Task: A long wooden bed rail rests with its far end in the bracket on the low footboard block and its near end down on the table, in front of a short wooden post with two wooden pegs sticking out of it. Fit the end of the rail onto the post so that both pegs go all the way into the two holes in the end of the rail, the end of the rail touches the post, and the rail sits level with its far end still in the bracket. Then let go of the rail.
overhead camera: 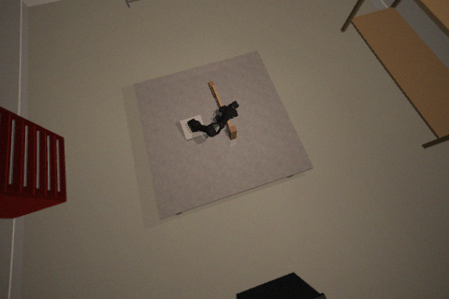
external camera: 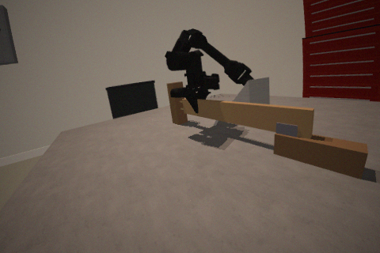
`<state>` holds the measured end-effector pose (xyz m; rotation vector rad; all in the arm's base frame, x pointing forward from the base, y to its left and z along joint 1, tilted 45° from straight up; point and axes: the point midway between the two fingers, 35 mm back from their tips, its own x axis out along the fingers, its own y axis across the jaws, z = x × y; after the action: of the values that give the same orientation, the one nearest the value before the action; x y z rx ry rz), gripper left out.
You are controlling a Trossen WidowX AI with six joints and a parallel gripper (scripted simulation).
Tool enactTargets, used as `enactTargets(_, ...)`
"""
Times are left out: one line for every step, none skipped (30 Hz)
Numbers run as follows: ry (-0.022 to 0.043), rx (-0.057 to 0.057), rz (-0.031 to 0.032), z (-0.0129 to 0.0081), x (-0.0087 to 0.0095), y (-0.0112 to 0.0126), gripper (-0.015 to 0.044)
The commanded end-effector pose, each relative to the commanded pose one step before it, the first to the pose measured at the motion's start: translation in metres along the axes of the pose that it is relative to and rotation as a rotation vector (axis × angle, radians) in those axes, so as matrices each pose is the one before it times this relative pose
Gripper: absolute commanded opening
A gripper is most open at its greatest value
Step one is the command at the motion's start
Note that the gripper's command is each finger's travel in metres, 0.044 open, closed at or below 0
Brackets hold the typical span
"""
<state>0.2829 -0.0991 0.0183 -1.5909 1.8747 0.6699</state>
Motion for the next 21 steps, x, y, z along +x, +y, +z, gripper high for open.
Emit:
enactTargets(0.00058,-0.0019,-0.00329,-0.00183,-0.00043,-0.00031,0.0000)
enactTargets(0.00002,0.0000,0.00000,-0.00032,0.00001,0.00000,0.0000)
enactTargets(0.00002,0.0000,0.00000,-0.00031,-0.00001,0.00000,0.0000)
enactTargets(0.00002,0.0000,0.00000,-0.00031,-0.00002,0.00000,0.0000)
enactTargets(0.00002,0.0000,0.00000,-0.00031,-0.00003,0.00000,0.0000)
enactTargets(0.00001,0.0000,0.00000,-0.00031,-0.00004,0.00000,0.0000)
enactTargets(0.00001,0.0000,0.00000,-0.00031,-0.00005,0.00000,0.0000)
enactTargets(0.00001,0.0000,0.00000,-0.00031,-0.00006,0.00000,0.0000)
enactTargets(0.00001,0.0000,0.00000,-0.00031,-0.00007,0.00000,0.0000)
enactTargets(0.00001,0.0000,0.00000,-0.00031,-0.00008,0.00000,0.0000)
enactTargets(0.00001,0.0000,0.00000,-0.00030,-0.00009,0.00000,0.0000)
enactTargets(0.00001,0.0000,0.00000,-0.00030,-0.00009,0.00000,0.0000)
enactTargets(0.00001,0.0000,0.00000,-0.00030,-0.00010,0.00000,0.0000)
enactTargets(0.00001,0.0000,0.00000,-0.00030,-0.00010,0.00000,0.0000)
enactTargets(0.00001,0.0000,0.00000,-0.00030,-0.00010,0.00000,0.0000)
enactTargets(0.00001,0.0000,0.00000,-0.00029,-0.00010,0.00000,0.0000)
enactTargets(0.00001,0.0000,0.00000,-0.00030,-0.00010,0.00000,0.0000)
enactTargets(0.00001,0.0000,0.00000,-0.00029,-0.00010,0.00000,0.0000)
enactTargets(0.00001,0.0000,0.00000,-0.00030,-0.00009,0.00000,0.0000)
enactTargets(0.00001,0.0000,0.00000,-0.00030,-0.00009,0.00000,0.0000)
enactTargets(0.00001,0.0000,0.00000,-0.00030,-0.00008,0.00000,0.0000)
